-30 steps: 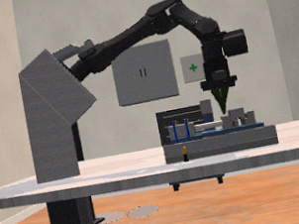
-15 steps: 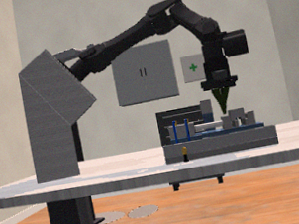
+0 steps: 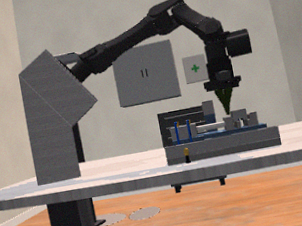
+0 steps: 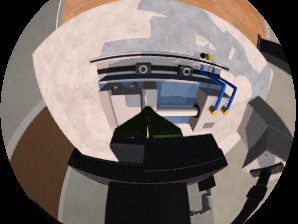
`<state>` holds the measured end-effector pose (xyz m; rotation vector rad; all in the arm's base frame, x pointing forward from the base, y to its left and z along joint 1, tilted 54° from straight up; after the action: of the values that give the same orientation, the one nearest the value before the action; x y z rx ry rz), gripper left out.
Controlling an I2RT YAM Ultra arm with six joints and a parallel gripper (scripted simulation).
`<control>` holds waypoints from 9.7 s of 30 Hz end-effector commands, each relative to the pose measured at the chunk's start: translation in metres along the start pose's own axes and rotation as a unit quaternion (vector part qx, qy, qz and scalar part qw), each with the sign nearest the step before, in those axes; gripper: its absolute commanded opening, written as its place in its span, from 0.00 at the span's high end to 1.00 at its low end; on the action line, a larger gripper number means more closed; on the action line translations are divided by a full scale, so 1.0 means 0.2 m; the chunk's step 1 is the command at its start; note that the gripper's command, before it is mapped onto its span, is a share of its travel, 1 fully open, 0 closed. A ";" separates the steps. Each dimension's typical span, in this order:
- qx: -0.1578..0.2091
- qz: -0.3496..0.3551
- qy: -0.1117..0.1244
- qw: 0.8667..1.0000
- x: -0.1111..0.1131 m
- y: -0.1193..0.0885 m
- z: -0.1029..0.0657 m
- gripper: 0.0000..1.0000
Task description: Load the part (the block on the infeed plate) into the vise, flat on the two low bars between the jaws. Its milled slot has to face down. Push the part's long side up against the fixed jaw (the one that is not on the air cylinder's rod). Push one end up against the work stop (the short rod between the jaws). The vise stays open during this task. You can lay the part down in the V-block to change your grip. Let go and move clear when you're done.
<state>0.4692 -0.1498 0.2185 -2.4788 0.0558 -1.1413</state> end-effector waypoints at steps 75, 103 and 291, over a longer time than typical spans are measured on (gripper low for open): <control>-0.014 -0.009 0.019 1.000 0.14 0.02 -0.05 1.00; -0.017 -0.017 0.028 0.999 0.16 -0.01 -0.09 1.00; -0.023 -0.713 0.005 0.701 0.22 0.20 -0.36 1.00</control>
<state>0.4544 -0.2044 0.2623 -2.2194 -2.1400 -1.4924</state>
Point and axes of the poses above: the point where the finger pads meet when closed, its own z axis out along the fingers, its own x axis across the jaws, y = z × x, the point moved 4 cm from there along -z, back along the fingers, and after that the axes turned 4 degrees about z, right-handed, at the moved point
